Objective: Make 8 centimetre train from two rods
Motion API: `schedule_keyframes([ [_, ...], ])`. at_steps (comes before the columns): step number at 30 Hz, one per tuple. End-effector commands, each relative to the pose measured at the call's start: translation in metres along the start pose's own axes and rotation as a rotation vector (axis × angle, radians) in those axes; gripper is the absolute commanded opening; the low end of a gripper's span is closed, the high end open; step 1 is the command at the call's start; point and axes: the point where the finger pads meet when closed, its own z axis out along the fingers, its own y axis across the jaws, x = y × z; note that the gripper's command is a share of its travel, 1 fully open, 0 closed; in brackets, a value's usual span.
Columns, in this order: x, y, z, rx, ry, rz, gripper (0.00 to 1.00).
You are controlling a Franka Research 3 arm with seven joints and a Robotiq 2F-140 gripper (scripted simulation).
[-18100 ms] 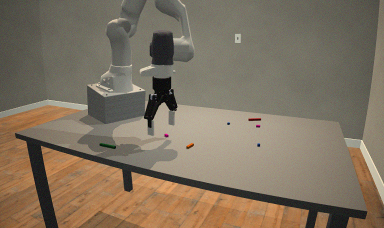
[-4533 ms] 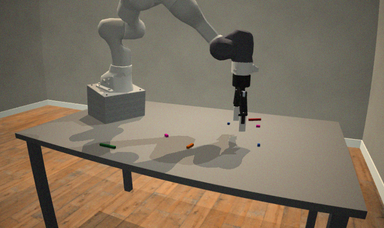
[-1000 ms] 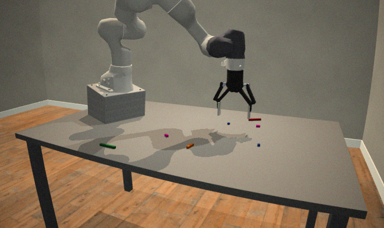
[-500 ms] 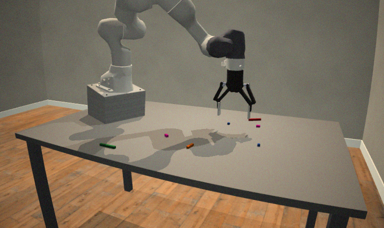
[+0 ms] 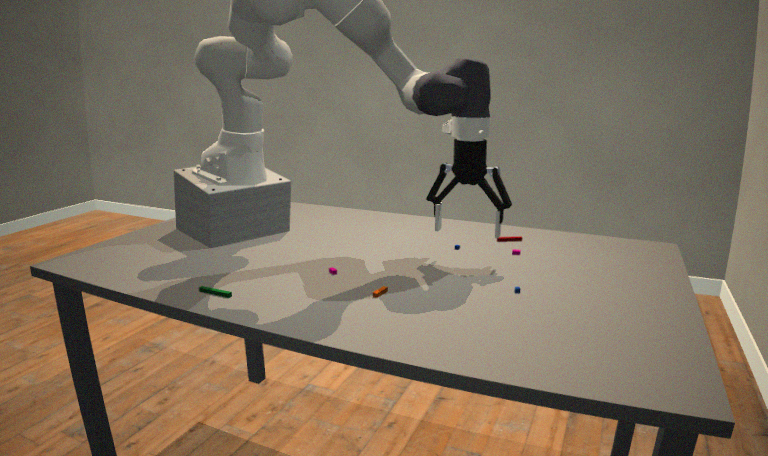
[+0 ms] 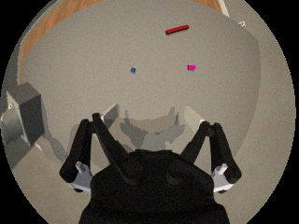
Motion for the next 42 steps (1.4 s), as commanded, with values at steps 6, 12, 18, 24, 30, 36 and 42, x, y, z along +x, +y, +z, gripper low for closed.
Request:
schedule_keyframes([
  [6, 0.004, -0.001, 0.002, 0.006, -0.001, 0.192, 1.00],
  [12, 0.006, -0.002, 0.003, 0.007, -0.001, 0.286, 1.00],
  [18, 0.009, -0.002, 0.003, 0.009, -0.002, 0.383, 1.00],
  [24, 0.011, -0.003, 0.004, 0.010, -0.003, 0.481, 1.00],
  [30, 0.014, -0.003, 0.004, 0.010, -0.003, 0.574, 1.00],
  [36, 0.016, -0.003, 0.004, 0.010, -0.004, 0.674, 1.00],
  [42, 0.019, -0.003, 0.004, 0.010, -0.005, 0.773, 1.00],
])
